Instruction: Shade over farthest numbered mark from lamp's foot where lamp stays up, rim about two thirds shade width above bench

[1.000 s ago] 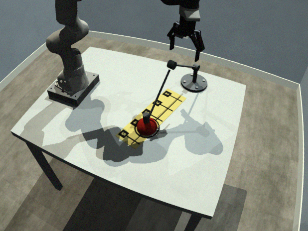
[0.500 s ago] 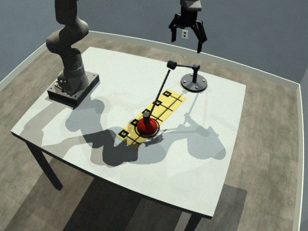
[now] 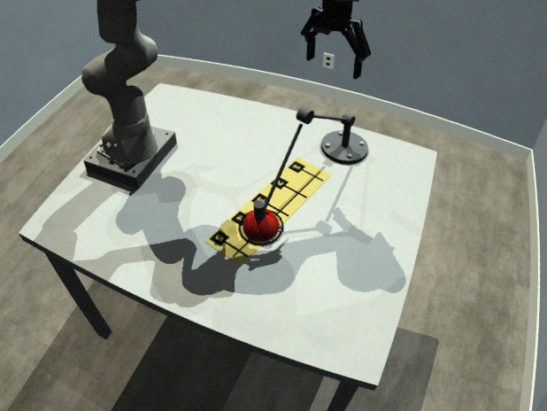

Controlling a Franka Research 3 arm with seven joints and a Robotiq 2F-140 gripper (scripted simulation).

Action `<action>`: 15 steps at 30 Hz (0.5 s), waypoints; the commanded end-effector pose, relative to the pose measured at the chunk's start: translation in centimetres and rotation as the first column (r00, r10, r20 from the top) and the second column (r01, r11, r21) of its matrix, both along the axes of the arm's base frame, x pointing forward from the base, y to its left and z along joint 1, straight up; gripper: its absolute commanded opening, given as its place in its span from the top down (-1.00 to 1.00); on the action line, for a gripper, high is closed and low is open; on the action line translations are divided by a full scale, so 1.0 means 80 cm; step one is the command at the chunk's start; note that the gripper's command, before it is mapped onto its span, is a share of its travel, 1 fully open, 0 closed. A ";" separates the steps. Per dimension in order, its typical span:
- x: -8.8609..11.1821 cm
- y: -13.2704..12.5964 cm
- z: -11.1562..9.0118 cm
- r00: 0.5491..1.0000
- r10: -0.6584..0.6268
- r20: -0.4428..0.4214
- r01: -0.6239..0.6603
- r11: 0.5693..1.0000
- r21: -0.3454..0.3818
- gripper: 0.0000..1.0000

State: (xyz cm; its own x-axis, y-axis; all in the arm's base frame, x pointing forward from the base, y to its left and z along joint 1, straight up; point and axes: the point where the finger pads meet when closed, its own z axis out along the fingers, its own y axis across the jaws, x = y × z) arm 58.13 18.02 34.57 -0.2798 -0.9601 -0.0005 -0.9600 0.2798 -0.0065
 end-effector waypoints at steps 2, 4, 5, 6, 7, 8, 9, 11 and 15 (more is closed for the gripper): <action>-0.006 -0.001 0.019 1.000 0.003 -0.013 -0.003 1.000 -0.005 -1.00; -0.006 -0.001 0.019 1.000 0.003 -0.013 -0.003 1.000 -0.005 -1.00; -0.006 -0.001 0.019 1.000 0.003 -0.012 -0.003 1.000 -0.005 -1.00; -0.005 0.000 0.019 1.000 0.003 -0.011 -0.003 1.000 -0.004 -1.00; -0.005 0.000 0.019 1.000 0.002 -0.009 -0.002 1.000 -0.003 -1.00; -0.004 0.000 0.019 1.000 0.002 -0.008 -0.002 1.000 -0.003 -1.00; -0.004 0.000 0.019 1.000 0.002 -0.007 -0.002 1.000 -0.002 -1.00; -0.003 0.000 0.018 1.000 0.002 -0.004 -0.002 1.000 -0.001 -1.00; -0.001 0.000 0.018 1.000 0.001 0.001 -0.001 1.000 0.001 -1.00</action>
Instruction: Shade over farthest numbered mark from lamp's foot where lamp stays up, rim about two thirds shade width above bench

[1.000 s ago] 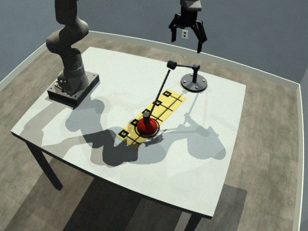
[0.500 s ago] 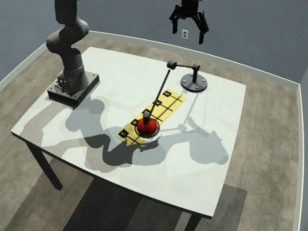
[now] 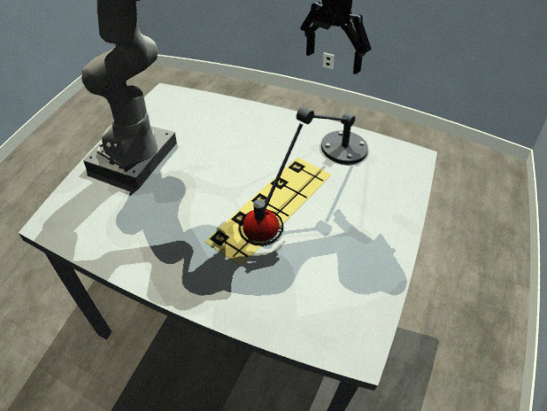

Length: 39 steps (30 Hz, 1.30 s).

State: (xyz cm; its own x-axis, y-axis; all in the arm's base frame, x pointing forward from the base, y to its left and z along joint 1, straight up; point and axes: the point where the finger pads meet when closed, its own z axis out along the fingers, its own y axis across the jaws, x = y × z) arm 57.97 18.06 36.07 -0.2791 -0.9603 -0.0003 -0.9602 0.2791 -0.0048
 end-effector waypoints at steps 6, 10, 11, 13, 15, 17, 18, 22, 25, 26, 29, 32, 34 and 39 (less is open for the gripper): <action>0.003 0.000 -0.001 1.000 -0.001 0.008 0.001 1.000 0.003 -1.00; -0.004 -0.022 -0.001 1.000 -0.001 0.007 0.000 1.000 0.002 -1.00; -0.006 -0.027 -0.001 1.000 0.000 0.006 0.000 1.000 0.002 -1.00; -0.010 -0.039 -0.001 1.000 0.000 0.005 0.000 1.000 0.002 -1.00; -0.013 -0.050 -0.002 1.000 0.000 0.004 0.000 1.000 0.002 -1.00; -0.017 -0.061 -0.002 1.000 0.000 0.004 0.000 1.000 0.001 -1.00; -0.019 -0.067 -0.002 1.000 0.000 0.003 0.000 1.000 0.001 -1.00; -0.024 -0.083 -0.002 1.000 0.000 0.002 0.000 1.000 0.001 -1.00; -0.028 -0.094 -0.002 1.000 -0.007 0.001 0.007 1.000 -0.001 -1.00; -0.030 -0.100 -0.002 1.000 -0.011 0.000 0.011 1.000 -0.002 -1.00; -0.036 -0.116 -0.002 1.000 -0.022 -0.001 0.022 1.000 -0.004 -1.00; -0.042 -0.132 -0.002 0.999 -0.033 -0.003 0.033 0.999 -0.006 -1.00; -0.046 -0.143 -0.002 0.999 -0.040 -0.004 0.040 0.999 -0.008 -1.00; -0.053 -0.165 -0.002 0.998 -0.055 -0.005 0.055 0.998 -0.011 -1.00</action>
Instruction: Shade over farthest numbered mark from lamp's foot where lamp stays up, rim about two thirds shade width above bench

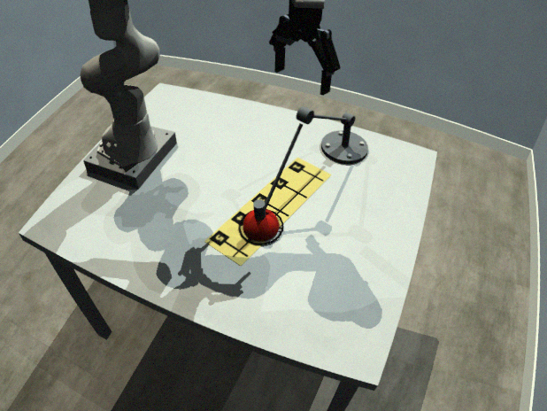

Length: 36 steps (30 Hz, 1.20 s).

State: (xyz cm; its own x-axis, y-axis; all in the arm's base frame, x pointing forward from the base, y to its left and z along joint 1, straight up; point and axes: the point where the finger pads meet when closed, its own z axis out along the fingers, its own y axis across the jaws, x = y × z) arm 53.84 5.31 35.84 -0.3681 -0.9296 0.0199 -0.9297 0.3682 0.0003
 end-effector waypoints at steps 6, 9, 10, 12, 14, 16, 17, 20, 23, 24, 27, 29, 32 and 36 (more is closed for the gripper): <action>-0.012 -0.032 0.002 1.000 0.026 0.004 -0.026 1.000 0.004 -1.00; -0.019 -0.048 0.002 1.000 0.018 0.003 -0.018 1.000 0.003 -1.00; -0.021 -0.053 0.002 1.000 0.015 0.002 -0.015 1.000 0.003 -1.00; -0.025 -0.064 0.002 1.000 0.010 0.002 -0.010 1.000 0.002 -1.00; -0.029 -0.074 0.002 1.000 0.004 0.001 -0.004 1.000 0.001 -1.00; -0.034 -0.085 0.002 1.000 -0.001 0.000 0.001 1.000 0.000 -1.00; -0.034 -0.085 0.002 1.000 -0.001 0.000 0.001 1.000 0.000 -1.00; -0.038 -0.095 0.002 1.000 -0.007 0.000 0.007 1.000 -0.001 -1.00; -0.045 -0.110 0.003 1.000 -0.015 -0.001 0.015 1.000 -0.001 -1.00; -0.048 -0.116 0.003 1.000 -0.018 -0.001 0.018 1.000 -0.002 -1.00; -0.055 -0.131 0.003 1.000 -0.026 -0.002 0.026 1.000 -0.003 -1.00; -0.060 -0.141 0.003 0.999 -0.032 -0.003 0.031 0.999 -0.003 -1.00; -0.067 -0.157 0.004 0.999 -0.040 -0.004 0.040 0.999 -0.004 -1.00; -0.068 -0.163 0.003 0.999 -0.045 -0.004 0.045 0.999 -0.005 -1.00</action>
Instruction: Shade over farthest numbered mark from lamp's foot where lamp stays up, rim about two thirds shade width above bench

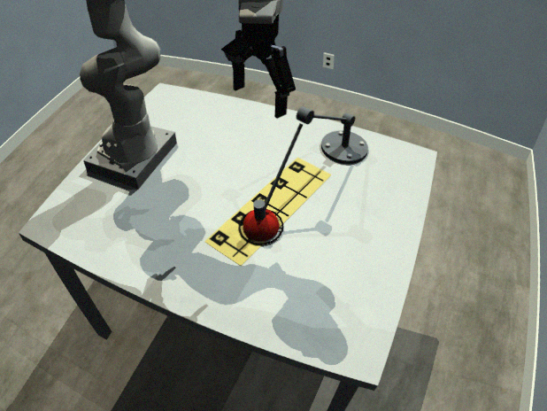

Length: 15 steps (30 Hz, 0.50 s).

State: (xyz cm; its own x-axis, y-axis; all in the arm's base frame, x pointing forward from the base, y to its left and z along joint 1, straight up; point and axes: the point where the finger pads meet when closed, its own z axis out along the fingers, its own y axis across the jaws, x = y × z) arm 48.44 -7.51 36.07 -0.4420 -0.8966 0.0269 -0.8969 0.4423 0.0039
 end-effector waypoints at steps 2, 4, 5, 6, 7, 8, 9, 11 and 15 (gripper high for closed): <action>0.003 -0.004 0.000 1.000 0.031 0.002 -0.031 1.000 0.000 -1.00; 0.006 -0.006 0.000 1.000 0.026 0.001 -0.026 1.000 0.000 -1.00; 0.007 -0.007 0.000 1.000 0.023 0.001 -0.023 1.000 0.000 -1.00; 0.008 -0.008 0.000 1.000 0.020 0.001 -0.020 1.000 0.000 -1.00; 0.010 -0.009 -0.001 1.000 0.018 0.001 -0.018 1.000 0.000 -1.00; 0.011 -0.010 -0.001 1.000 0.015 0.001 -0.015 1.000 0.000 -1.00; 0.012 -0.011 -0.001 1.000 0.013 0.001 -0.013 1.000 0.000 -1.00; 0.015 -0.013 -0.001 1.000 0.007 0.000 -0.007 1.000 0.000 -1.00; 0.019 -0.016 -0.002 1.000 0.000 0.000 0.000 1.000 -0.001 -1.00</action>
State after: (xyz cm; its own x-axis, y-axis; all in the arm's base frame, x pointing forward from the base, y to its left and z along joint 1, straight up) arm 49.73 -8.50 35.86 -0.4345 -0.9003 0.0243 -0.9005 0.4348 0.0078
